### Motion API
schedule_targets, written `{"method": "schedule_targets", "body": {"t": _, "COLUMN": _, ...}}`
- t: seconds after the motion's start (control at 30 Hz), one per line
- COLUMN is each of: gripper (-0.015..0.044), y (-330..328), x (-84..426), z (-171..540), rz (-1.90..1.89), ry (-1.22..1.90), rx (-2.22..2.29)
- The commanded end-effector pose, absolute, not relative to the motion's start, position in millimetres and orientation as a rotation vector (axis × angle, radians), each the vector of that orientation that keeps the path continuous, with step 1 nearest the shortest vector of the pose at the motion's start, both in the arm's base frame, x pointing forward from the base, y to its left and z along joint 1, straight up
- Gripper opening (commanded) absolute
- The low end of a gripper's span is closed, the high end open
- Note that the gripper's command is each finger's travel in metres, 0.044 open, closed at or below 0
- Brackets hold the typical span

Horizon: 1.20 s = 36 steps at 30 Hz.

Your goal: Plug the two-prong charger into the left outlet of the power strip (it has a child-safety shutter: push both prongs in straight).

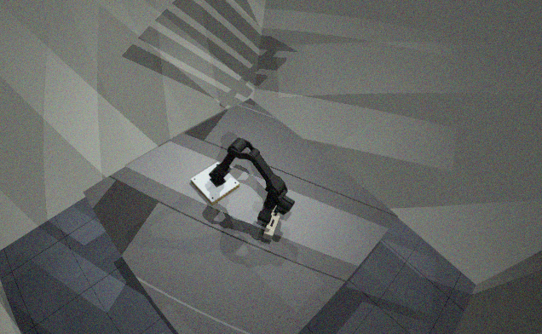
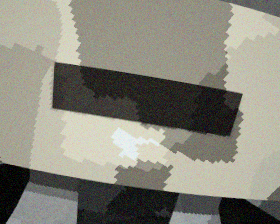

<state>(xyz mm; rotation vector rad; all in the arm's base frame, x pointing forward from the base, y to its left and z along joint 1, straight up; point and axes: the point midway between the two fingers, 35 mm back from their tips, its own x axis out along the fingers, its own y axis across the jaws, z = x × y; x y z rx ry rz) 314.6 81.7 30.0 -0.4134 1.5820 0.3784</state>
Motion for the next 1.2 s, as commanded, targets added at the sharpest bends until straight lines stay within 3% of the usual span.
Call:
{"method": "schedule_targets", "body": {"t": 0.0, "gripper": 0.0440, "y": 81.1, "x": 312.9, "z": 31.2, "rz": 0.384, "ry": 1.574, "rx": -0.414}}
{"method": "schedule_targets", "body": {"t": 1.17, "gripper": 0.0440, "y": 70.5, "x": 295.5, "z": 30.5, "rz": 0.387, "ry": 1.564, "rx": -0.413}}
